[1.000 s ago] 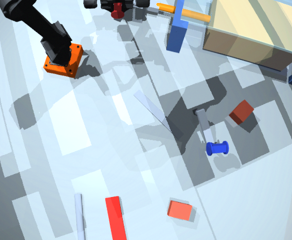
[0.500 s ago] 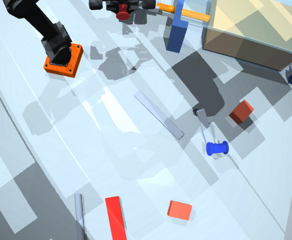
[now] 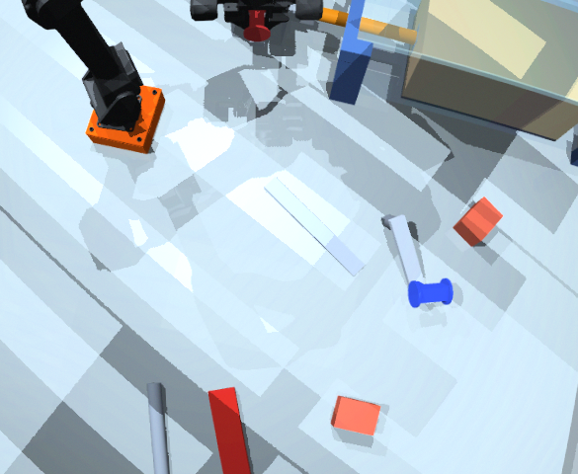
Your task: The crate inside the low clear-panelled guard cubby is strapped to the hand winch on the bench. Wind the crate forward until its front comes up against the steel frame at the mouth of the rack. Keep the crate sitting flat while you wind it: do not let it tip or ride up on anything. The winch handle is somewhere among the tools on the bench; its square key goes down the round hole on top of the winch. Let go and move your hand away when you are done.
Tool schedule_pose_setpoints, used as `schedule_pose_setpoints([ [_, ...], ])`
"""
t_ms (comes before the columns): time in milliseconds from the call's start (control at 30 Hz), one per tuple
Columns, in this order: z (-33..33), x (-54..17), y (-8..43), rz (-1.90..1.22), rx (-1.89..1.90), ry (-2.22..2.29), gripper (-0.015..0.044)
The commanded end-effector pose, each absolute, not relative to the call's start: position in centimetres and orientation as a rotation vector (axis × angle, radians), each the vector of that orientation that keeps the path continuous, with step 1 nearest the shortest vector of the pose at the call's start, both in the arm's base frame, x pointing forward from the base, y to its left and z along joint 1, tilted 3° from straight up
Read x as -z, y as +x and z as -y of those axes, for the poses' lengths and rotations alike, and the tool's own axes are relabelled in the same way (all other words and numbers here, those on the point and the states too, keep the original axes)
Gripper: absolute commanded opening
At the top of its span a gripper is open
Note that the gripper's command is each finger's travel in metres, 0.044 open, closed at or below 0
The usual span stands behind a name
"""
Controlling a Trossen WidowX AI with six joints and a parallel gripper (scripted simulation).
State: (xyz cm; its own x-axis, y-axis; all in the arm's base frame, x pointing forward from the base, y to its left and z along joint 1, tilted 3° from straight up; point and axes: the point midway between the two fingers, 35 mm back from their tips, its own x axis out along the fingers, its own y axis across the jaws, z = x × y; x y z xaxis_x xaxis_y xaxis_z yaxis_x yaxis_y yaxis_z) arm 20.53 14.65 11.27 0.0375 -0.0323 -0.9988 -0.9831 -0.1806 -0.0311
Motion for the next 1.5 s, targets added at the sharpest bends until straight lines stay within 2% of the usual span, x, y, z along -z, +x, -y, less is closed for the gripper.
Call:
schedule_pose_setpoints([
  [0, -14.8, -11.1, 21.6, -1.120, -1.288, -1.394, 0.0000],
  [1467, -17.3, -11.3, 26.3, -1.116, -1.286, -1.395, 0.0000],
])
